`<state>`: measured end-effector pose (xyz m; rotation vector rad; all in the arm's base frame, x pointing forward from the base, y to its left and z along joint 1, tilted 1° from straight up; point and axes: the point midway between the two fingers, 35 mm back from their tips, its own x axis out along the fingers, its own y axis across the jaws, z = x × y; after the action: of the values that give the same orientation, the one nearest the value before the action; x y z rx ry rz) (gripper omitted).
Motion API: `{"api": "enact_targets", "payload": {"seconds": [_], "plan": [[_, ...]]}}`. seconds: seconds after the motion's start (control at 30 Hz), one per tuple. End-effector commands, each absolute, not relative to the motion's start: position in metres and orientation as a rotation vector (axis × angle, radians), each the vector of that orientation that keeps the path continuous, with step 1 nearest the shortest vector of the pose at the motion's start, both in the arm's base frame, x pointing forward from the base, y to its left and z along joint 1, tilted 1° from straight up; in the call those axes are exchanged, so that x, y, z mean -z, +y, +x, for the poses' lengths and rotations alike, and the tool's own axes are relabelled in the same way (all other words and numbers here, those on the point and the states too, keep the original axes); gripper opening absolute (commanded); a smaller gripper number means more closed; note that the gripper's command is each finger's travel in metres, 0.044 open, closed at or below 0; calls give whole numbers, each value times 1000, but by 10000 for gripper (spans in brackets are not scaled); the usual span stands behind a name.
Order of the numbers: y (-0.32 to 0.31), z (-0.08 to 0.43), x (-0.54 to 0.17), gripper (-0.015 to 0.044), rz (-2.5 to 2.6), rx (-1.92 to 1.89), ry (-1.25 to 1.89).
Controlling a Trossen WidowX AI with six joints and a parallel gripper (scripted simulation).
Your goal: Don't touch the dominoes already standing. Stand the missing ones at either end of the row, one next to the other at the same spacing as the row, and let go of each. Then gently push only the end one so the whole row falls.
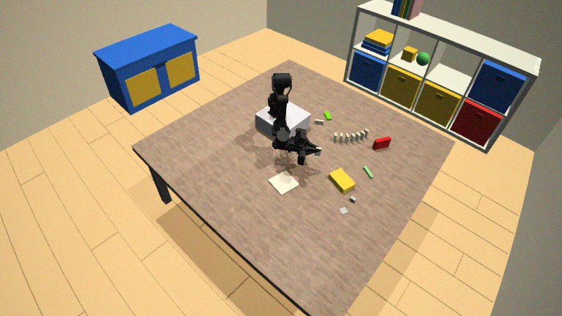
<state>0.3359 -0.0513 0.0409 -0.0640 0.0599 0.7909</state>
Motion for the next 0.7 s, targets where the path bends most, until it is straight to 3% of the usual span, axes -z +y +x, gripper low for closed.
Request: {"api": "enact_targets", "payload": {"seconds": [0.0,0.67], "plan": [[-52,339,-31,29,-66,-787,59],[-46,339,24,29,-70,-785,57]]}}
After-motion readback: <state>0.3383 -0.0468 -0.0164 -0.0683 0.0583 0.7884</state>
